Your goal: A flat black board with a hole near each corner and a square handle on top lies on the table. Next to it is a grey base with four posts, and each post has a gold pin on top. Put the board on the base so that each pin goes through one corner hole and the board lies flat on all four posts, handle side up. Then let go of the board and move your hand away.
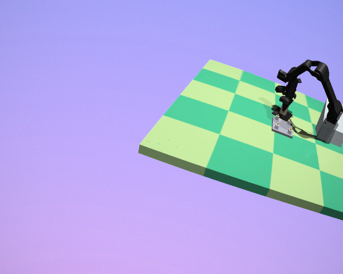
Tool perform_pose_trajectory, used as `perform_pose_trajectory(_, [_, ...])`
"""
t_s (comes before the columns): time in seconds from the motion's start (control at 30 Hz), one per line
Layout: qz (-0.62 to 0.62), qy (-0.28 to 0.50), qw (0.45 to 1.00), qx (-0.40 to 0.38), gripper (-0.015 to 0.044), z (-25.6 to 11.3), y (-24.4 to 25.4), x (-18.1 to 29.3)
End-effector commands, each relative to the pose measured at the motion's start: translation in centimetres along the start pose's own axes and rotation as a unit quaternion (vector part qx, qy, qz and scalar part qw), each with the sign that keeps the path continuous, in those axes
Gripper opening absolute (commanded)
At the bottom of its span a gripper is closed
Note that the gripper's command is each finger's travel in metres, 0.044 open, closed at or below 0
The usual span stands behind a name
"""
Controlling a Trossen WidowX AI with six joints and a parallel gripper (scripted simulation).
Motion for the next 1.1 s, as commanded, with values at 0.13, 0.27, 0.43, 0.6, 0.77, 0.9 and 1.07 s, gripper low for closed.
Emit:
perform_pose_trajectory(0.13, [0.003,0.000,1.000,-0.001,0.0078,0.1,0.0,0.0])
perform_pose_trajectory(0.27, [0.003,0.000,1.000,-0.001,0.0000,-0.5,0.0,-0.1])
perform_pose_trajectory(0.43, [0.003,-0.001,1.000,0.000,0.0000,-1.7,0.0,-0.2])
perform_pose_trajectory(0.6, [0.003,-0.001,1.000,0.001,0.0000,-3.0,-0.1,-0.3])
perform_pose_trajectory(0.77, [0.003,-0.001,1.000,0.001,0.0000,-4.3,-0.1,-0.4])
perform_pose_trajectory(0.9, [0.003,-0.001,1.000,0.001,0.0000,-5.3,-0.1,-0.4])
perform_pose_trajectory(1.07, [0.003,-0.001,1.000,0.001,0.0000,-6.6,-0.1,-0.3])
Point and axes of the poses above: the point midway between the two fingers, 35 mm back from their tips, its own z axis out along the fingers, its own y axis across the jaws, x = y × z, the point moved 4 cm from there along -z, back along the fingers, and after that the axes turned 5 degrees about z, right-handed, at the moved point
